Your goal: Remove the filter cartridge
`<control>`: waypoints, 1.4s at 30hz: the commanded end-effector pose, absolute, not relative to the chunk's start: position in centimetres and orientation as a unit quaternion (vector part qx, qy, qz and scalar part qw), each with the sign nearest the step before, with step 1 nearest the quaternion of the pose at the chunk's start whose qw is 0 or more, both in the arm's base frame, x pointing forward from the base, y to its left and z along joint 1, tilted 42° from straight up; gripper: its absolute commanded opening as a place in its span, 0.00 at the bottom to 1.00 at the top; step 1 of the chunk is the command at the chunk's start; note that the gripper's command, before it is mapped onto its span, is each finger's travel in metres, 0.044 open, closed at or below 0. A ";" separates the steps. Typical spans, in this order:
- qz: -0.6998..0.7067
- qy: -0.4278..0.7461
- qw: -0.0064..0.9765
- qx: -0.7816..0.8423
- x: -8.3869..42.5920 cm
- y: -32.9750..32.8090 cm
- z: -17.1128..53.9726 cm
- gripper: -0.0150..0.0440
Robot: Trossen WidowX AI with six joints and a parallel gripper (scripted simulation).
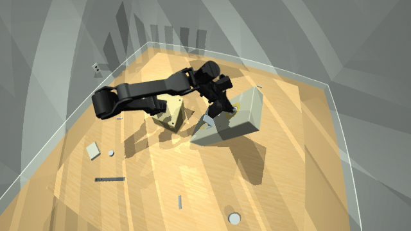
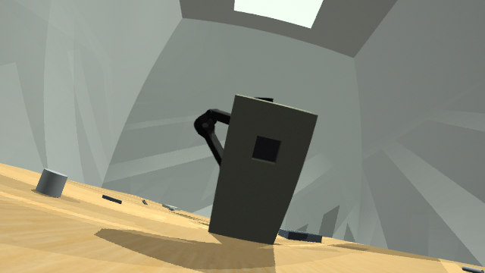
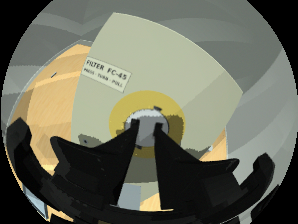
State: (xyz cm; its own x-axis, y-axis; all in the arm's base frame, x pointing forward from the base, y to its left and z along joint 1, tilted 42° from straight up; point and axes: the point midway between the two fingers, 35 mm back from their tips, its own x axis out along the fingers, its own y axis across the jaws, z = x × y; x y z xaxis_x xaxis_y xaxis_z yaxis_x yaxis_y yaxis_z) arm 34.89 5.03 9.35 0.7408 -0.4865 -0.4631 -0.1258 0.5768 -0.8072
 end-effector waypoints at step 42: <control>-0.111 0.341 0.818 -0.450 35.9 4.5 8.8 0.35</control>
